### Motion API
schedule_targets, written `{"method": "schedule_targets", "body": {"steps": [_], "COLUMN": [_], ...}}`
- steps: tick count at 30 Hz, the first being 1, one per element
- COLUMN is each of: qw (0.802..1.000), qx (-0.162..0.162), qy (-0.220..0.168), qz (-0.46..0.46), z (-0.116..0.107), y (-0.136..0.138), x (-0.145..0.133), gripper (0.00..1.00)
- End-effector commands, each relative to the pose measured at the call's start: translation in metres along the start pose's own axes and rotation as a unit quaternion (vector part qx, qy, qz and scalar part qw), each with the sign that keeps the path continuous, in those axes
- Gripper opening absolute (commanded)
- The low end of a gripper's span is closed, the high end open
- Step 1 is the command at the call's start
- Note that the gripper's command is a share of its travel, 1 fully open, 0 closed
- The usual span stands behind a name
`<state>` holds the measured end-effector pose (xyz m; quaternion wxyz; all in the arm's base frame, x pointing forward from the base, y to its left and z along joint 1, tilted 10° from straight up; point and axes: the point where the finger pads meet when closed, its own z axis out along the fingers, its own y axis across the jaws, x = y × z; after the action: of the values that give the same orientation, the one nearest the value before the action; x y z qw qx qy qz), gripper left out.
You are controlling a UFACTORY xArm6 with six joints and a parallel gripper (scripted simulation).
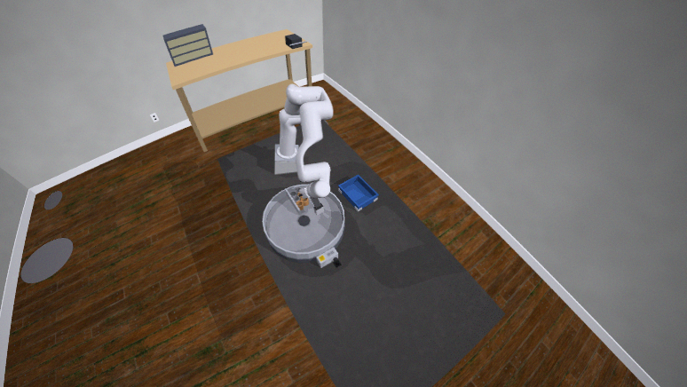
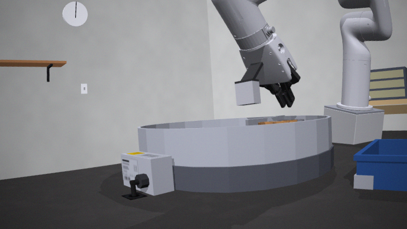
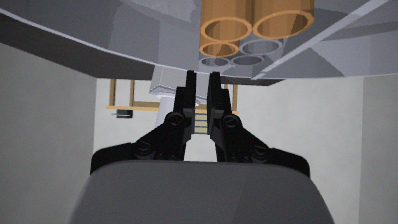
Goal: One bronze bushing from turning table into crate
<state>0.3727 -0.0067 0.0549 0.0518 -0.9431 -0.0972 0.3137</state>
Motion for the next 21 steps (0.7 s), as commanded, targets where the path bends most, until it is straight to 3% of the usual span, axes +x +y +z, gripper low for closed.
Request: {"method": "schedule_targets", "body": {"steps": [1, 21], "qw": [1.0, 1.0], "qx": [0.0, 0.0], "qy": [0.001, 0.001], "qz": [0.0, 0.0], "z": [0.008, 0.0159], "y": [0.0, 0.0], "x": [0.0079, 0.0145], "gripper": [0.1, 0.1]}}
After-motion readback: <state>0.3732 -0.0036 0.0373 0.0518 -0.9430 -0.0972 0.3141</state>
